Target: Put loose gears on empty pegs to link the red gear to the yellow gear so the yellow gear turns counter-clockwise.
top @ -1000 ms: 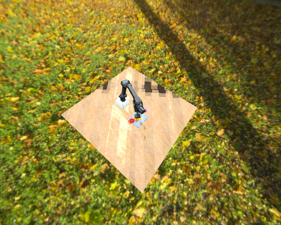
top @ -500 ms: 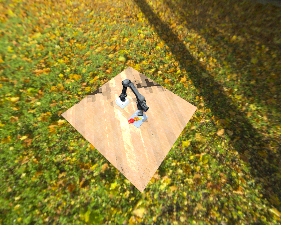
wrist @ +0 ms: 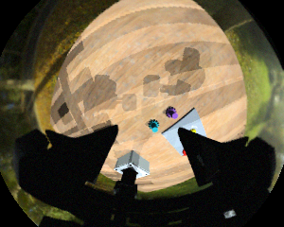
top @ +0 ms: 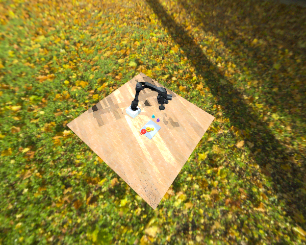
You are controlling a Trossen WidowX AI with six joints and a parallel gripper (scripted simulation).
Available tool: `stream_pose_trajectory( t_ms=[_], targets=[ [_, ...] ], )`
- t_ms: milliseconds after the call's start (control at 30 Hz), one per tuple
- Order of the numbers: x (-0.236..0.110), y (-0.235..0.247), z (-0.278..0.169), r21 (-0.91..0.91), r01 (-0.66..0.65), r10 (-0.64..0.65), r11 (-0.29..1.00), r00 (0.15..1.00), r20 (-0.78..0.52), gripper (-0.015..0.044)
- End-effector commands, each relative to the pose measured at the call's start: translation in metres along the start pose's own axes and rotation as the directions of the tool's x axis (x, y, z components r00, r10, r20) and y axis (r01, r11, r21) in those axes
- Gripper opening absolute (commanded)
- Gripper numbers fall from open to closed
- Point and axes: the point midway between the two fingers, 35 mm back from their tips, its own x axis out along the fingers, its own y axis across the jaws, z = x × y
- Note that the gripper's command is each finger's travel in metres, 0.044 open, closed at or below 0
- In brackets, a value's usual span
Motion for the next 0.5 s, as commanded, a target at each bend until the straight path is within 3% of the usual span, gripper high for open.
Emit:
stream_pose_trajectory(
  t_ms=[0,100,467],
  targets=[
    [-0.011,0.053,0.006,0.008,-0.006,0.006,1.0,1.0,0.012,0.044],
    [-0.015,0.083,0.006,0.011,-0.008,0.008,1.0,1.0,0.012,0.044],
    [-0.015,0.085,0.006,0.012,-0.008,0.008,1.0,1.0,0.012,0.044]
  ],
)
